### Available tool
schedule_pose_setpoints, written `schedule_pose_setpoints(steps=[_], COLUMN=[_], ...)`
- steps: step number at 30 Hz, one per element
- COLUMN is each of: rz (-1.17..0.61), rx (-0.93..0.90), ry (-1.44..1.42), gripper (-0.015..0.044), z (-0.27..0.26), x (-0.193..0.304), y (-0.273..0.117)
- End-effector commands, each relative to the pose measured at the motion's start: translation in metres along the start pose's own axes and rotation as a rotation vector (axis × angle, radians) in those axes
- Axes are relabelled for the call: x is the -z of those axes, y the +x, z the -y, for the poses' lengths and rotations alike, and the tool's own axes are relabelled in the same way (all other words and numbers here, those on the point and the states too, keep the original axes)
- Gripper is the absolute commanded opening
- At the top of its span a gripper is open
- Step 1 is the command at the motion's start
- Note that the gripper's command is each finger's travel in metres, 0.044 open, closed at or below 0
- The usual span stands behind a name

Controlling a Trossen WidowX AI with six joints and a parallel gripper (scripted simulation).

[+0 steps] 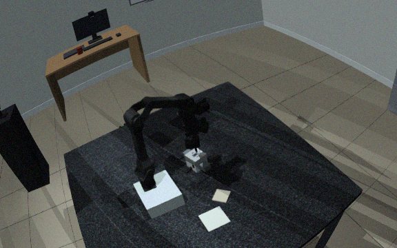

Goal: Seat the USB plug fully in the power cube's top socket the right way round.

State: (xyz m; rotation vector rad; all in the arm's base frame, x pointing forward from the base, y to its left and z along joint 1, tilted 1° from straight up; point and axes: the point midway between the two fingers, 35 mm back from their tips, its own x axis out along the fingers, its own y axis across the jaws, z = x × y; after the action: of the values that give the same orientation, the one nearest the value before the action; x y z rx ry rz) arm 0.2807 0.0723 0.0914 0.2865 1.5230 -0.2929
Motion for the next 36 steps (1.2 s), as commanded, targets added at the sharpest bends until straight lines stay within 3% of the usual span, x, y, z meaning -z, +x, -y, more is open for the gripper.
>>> schedule_pose_setpoints(steps=[1, 36], rz=[-0.001, 0.000], rx=[0.001, 0.002], ry=[0.083, 0.934], gripper=[0.0000, 0.0000], z=[0.0002, 0.0002], x=[0.0002, 0.0002], y=[0.0004, 0.0005])
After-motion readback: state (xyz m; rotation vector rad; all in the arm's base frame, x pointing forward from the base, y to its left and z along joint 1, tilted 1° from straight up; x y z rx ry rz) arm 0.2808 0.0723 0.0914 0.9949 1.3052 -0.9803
